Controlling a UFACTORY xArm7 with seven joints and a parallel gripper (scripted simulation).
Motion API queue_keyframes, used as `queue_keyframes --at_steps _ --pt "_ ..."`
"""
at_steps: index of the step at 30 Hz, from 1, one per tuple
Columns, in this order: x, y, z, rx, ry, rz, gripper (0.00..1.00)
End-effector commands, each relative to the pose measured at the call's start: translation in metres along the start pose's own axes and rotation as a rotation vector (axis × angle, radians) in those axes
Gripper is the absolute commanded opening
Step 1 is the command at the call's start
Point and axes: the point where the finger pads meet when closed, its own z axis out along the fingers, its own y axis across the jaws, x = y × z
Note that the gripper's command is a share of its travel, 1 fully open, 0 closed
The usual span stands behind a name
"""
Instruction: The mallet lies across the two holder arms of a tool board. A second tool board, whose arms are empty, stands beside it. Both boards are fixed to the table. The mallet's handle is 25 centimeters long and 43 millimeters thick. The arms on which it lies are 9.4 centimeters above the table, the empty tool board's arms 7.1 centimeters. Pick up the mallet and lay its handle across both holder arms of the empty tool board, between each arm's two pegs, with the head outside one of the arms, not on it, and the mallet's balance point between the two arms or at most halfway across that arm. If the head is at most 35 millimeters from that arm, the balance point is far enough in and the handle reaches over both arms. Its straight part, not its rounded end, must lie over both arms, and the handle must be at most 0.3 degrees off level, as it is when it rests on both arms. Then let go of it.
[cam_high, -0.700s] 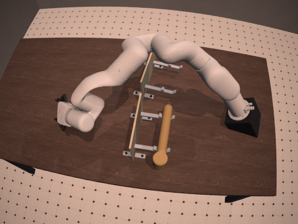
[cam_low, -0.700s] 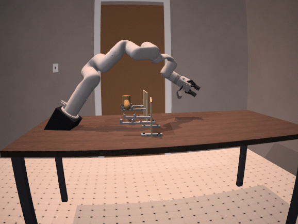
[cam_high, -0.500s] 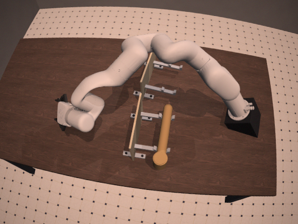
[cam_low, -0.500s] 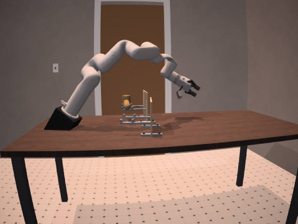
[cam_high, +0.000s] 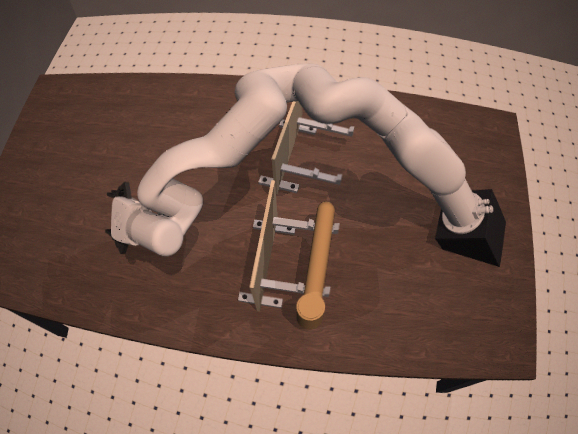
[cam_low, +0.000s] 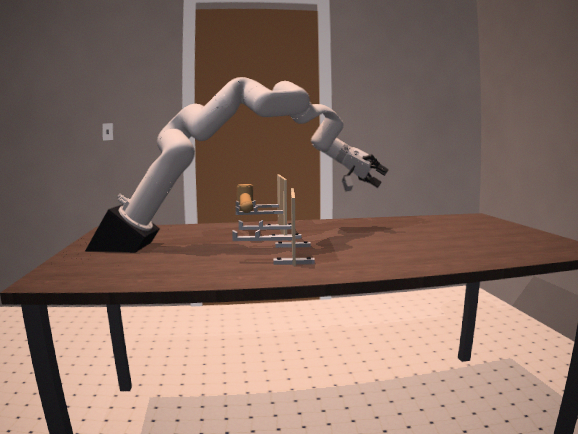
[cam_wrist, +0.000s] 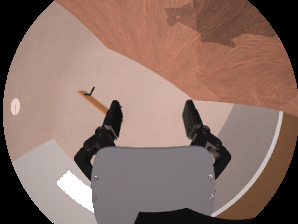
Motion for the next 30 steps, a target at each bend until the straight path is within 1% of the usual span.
queue_keyframes --at_steps 1,7,11,13,15,19,20,22,24,28,30 --pt "-0.003 0.0 -0.005 -0.006 0.0 0.02 1.0" --pt "-0.003 0.002 -0.009 -0.015 0.007 0.043 1.0" --pt "0.001 0.008 -0.03 -0.052 0.042 0.146 1.0" --pt "0.001 0.008 -0.03 -0.052 0.042 0.146 1.0" --pt "0.002 0.01 -0.035 -0.062 0.052 0.174 1.0" --pt "0.002 0.01 -0.037 -0.064 0.055 0.18 1.0" --pt "0.003 0.012 -0.042 -0.074 0.066 0.208 1.0" --pt "0.01 0.018 -0.067 -0.112 0.117 0.328 1.0" --pt "0.012 0.021 -0.075 -0.123 0.135 0.366 1.0" --pt "0.021 0.027 -0.104 -0.158 0.199 0.492 1.0" --pt "0.021 0.027 -0.104 -0.158 0.199 0.492 1.0"
